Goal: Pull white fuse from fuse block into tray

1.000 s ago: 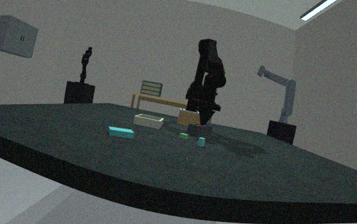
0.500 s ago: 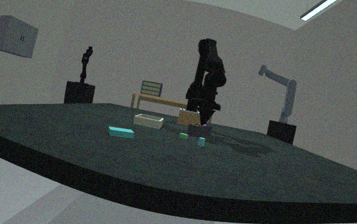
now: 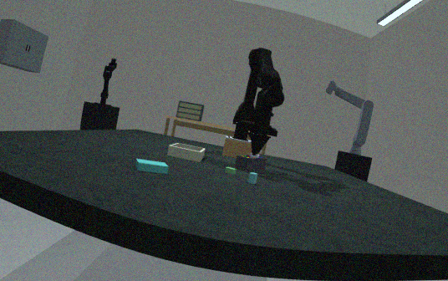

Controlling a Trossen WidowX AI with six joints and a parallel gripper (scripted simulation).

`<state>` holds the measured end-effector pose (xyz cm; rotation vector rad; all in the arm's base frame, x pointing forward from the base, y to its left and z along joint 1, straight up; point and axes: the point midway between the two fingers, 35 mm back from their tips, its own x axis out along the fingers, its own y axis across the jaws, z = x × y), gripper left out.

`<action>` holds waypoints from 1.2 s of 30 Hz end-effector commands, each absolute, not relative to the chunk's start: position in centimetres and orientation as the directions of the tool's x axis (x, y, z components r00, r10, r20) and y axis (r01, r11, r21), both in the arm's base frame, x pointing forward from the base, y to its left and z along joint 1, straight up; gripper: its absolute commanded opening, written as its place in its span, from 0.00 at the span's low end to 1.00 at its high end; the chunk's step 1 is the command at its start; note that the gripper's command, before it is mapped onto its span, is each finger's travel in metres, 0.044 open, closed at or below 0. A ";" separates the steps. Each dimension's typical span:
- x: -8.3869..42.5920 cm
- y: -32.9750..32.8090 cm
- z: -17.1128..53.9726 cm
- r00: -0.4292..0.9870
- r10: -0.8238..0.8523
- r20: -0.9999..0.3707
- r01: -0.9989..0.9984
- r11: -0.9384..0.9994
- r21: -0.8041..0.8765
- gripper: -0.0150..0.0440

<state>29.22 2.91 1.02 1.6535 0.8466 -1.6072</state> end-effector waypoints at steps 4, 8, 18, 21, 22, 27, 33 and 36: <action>29.3 2.9 1.5 0.033 0.000 -0.999 0.826 -0.563 0.028 0.25; 29.3 2.9 1.7 0.033 0.000 -0.999 0.826 -0.563 0.028 0.25; 29.3 2.9 2.2 0.033 0.000 -0.999 0.826 -0.563 0.027 0.25; 29.3 2.9 2.3 0.033 0.000 -0.999 0.826 -0.562 0.027 0.25; 29.3 2.9 2.4 0.033 0.001 -0.999 0.826 -0.562 0.027 0.25; 29.3 2.9 2.6 0.033 0.001 -0.999 0.826 -0.562 0.027 0.25; 29.3 2.9 2.9 0.033 0.001 -0.999 0.827 -0.562 0.026 0.25; 29.3 2.9 3.1 0.033 0.001 -0.999 0.827 -0.562 0.026 0.25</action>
